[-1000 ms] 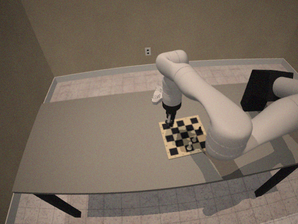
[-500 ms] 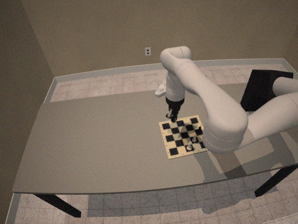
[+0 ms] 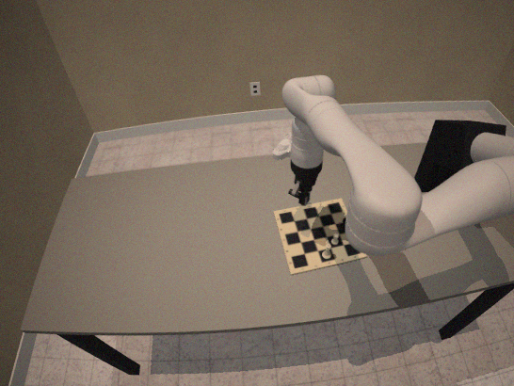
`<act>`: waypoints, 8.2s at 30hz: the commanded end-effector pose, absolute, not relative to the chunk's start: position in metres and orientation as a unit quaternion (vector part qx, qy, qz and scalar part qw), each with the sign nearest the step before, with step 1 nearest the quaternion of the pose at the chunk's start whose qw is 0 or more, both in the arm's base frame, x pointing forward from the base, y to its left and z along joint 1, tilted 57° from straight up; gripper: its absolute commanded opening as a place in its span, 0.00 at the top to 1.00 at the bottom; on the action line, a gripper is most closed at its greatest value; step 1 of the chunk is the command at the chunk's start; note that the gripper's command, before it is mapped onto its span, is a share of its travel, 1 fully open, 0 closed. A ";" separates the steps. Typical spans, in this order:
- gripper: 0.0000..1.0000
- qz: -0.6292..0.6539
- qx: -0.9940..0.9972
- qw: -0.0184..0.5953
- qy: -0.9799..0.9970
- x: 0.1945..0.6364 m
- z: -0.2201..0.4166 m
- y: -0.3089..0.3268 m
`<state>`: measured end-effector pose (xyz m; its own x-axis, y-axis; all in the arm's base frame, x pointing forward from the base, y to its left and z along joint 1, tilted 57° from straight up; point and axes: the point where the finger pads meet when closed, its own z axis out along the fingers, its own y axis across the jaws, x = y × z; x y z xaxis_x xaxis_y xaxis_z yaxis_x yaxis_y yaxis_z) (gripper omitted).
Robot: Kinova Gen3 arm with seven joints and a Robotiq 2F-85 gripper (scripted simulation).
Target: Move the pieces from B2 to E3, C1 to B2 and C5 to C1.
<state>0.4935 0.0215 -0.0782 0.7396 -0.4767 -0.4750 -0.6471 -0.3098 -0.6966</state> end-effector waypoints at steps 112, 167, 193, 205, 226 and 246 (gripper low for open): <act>1.00 0.089 -0.804 0.472 0.350 0.512 -0.131 0.102; 0.66 0.089 -0.804 0.472 0.350 0.510 -0.123 0.089; 0.00 0.089 -0.804 0.472 0.350 0.496 -0.083 0.028; 0.00 0.089 -0.804 0.472 0.350 0.496 -0.083 0.028; 0.00 0.081 -0.810 0.474 0.337 0.493 -0.083 0.028; 0.00 0.006 -0.851 0.480 0.214 0.464 -0.083 0.032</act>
